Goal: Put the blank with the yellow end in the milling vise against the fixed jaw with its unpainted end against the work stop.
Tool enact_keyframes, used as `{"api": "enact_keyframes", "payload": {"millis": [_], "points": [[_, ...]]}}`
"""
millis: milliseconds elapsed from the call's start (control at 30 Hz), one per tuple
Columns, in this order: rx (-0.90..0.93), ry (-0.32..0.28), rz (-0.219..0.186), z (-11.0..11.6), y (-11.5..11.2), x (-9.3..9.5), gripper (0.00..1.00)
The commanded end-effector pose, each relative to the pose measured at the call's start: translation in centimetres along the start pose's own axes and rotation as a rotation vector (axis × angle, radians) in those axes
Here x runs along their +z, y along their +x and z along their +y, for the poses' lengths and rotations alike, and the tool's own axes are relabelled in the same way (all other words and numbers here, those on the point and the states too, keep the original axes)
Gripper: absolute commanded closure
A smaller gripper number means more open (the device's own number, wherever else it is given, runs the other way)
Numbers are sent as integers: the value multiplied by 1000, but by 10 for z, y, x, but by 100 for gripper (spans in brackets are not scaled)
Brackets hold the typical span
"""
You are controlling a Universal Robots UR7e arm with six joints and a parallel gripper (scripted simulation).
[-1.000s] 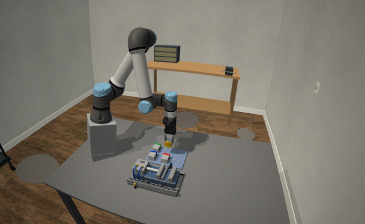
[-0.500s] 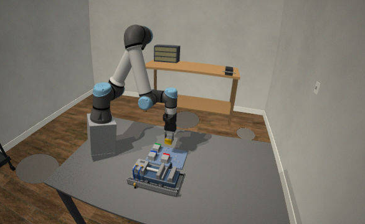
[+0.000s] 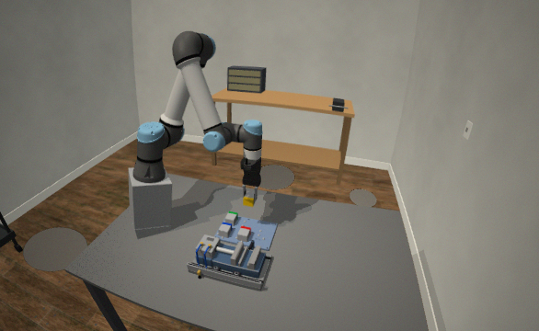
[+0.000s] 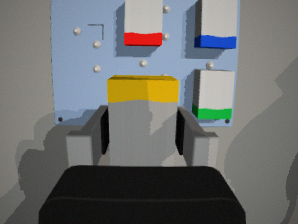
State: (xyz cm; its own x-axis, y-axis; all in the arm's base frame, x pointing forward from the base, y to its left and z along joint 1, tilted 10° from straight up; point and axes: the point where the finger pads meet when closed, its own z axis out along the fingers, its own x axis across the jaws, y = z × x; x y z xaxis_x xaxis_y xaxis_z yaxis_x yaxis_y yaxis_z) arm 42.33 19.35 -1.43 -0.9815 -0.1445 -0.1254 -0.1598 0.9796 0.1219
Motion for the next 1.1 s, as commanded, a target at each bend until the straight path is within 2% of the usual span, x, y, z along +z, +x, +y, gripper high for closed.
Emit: {"api": "enact_keyframes", "payload": {"millis": [0, 1067], "points": [[0, 0, -1, 0, 0, -1, 100], [0, 0, -1, 0, -1, 4, 100]]}}
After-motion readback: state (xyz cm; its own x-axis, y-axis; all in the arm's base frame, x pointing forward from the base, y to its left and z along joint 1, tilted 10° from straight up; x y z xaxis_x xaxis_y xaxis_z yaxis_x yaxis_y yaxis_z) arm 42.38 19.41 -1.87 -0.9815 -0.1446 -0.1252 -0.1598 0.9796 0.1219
